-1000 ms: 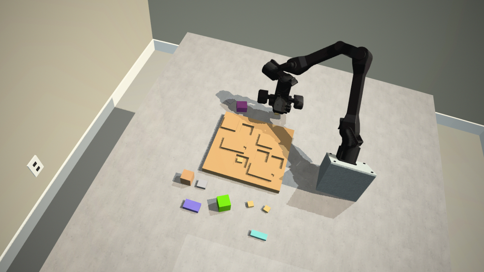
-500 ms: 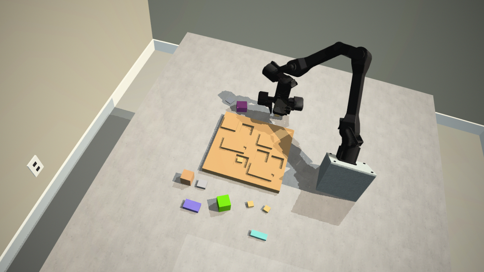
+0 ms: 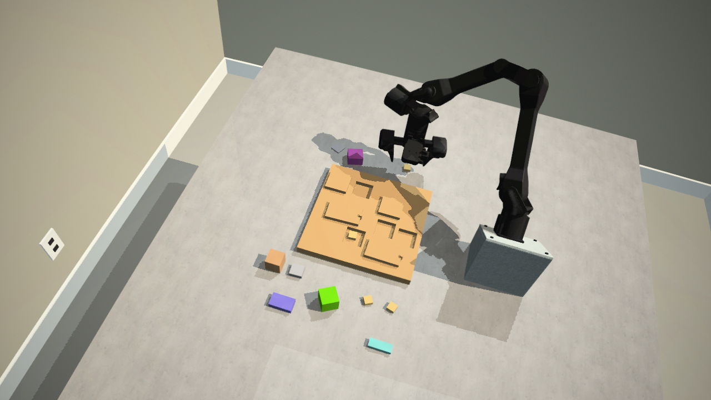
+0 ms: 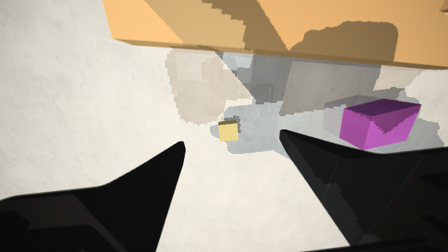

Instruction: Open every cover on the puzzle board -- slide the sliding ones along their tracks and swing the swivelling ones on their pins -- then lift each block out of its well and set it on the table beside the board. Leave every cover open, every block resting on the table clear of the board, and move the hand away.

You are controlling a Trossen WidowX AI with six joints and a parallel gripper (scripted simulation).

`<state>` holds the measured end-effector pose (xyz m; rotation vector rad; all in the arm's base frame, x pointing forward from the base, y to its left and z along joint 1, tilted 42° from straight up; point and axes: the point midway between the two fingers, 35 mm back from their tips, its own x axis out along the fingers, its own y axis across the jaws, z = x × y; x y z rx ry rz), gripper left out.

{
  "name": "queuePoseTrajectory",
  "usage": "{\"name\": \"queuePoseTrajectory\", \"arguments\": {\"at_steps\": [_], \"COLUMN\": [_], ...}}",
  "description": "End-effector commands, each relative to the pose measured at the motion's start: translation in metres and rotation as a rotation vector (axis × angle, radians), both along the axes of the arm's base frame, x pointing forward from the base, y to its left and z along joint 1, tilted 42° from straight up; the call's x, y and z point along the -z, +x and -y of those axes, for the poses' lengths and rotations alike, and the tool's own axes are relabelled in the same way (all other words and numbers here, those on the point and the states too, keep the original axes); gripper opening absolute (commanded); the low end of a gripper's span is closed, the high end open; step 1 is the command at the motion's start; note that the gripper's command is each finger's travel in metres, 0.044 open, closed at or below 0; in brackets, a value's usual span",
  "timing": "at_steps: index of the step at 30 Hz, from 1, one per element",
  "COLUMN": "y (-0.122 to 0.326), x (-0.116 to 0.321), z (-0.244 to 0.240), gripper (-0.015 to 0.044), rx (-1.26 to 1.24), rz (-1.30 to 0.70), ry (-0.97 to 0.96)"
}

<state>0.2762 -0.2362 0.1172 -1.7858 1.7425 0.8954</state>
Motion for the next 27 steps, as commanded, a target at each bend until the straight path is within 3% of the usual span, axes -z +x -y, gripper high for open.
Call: {"name": "queuePoseTrajectory", "arguments": {"at_steps": [1,15,27], "y": [0.001,0.000,0.037], "x": [-0.011,-0.040,-0.007], "z": [-0.008,-0.035,-0.068], "gripper": [0.0440,0.0440,0.0125], "rx": [0.000,-0.002,0.228], "rz": [0.008,0.006,0.219], "ry": [-0.006,-0.004,0.014]}}
